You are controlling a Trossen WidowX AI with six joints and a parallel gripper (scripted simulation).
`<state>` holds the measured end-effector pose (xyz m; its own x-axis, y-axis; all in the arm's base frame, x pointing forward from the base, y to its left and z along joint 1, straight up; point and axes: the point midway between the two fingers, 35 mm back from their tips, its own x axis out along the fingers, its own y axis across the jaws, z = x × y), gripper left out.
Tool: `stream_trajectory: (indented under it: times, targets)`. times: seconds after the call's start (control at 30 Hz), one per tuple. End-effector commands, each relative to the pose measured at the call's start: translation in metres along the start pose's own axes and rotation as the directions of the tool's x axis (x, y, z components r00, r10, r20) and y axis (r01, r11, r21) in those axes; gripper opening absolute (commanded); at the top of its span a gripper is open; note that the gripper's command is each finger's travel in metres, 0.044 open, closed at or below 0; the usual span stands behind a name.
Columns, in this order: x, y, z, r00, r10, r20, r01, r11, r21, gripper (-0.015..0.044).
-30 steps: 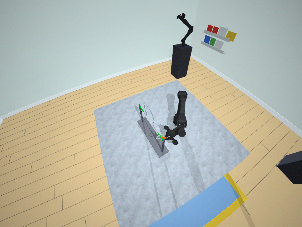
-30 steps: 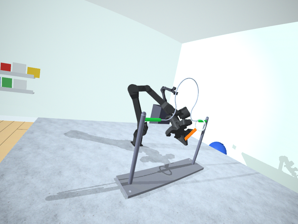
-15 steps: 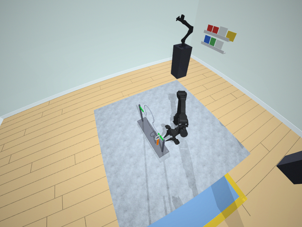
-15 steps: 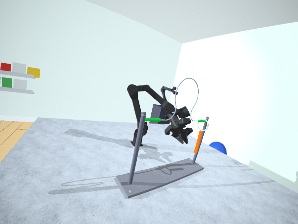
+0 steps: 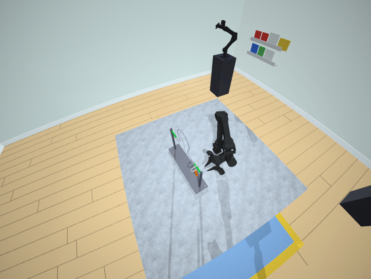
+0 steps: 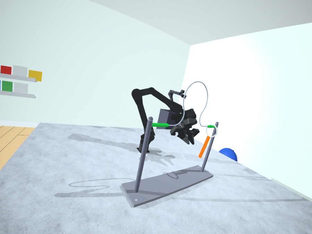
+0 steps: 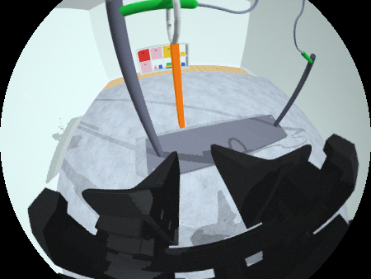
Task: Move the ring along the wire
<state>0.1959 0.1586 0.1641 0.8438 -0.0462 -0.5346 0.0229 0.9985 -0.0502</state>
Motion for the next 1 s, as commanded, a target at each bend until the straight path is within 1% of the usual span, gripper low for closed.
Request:
stream_trajectory:
  times: [0.0,0.53,0.6,0.73,0.87,0.9,0.97]
  targets:
    - [-0.002,-0.001,0.002,1.000,-0.001,0.006,0.001,1.000,0.008,0.0160]
    - [-0.002,-0.001,0.002,1.000,-0.001,0.006,0.001,1.000,0.008,0.0160]
    - [-0.008,0.000,0.000,1.000,0.001,-0.001,-0.001,1.000,0.003,0.0212]
    - [-0.042,-0.001,0.001,1.000,0.002,0.004,-0.002,1.000,0.002,0.0317]
    - [-0.048,-0.002,0.002,1.000,0.003,0.009,-0.003,1.000,0.001,0.0422]
    - [-0.048,-0.002,0.002,1.000,0.003,0.009,-0.003,1.000,0.001,0.0440]
    - [-0.048,-0.002,0.002,1.000,0.003,0.009,-0.003,1.000,0.001,0.0440]
